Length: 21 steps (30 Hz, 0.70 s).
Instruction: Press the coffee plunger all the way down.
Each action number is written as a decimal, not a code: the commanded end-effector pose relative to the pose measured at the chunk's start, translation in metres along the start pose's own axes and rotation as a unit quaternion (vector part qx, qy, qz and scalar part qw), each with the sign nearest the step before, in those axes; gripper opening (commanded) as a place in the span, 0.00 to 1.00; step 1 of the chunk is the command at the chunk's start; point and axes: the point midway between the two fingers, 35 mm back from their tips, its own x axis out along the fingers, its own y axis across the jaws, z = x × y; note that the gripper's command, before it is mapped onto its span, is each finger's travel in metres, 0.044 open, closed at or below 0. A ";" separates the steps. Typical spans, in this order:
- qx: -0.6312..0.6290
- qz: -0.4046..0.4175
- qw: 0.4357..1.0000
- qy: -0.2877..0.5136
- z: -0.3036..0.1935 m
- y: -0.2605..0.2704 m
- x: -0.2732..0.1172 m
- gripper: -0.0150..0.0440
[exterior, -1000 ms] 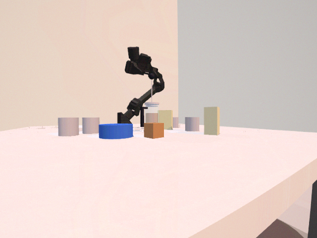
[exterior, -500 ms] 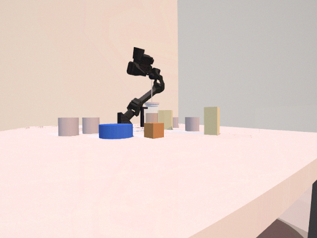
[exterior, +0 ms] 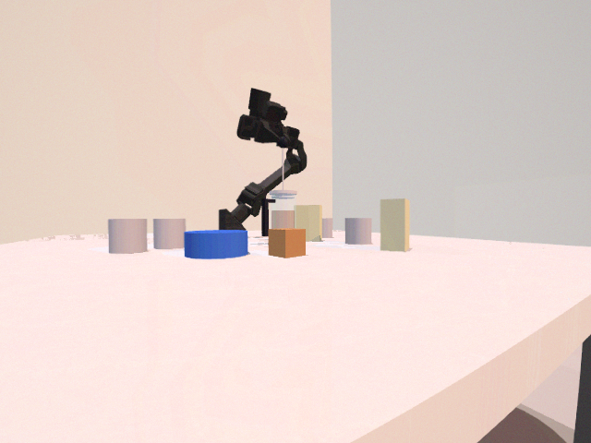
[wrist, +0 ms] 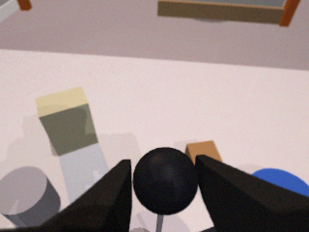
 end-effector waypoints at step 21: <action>0.001 -0.003 1.000 0.004 -0.015 -0.004 0.013 0.46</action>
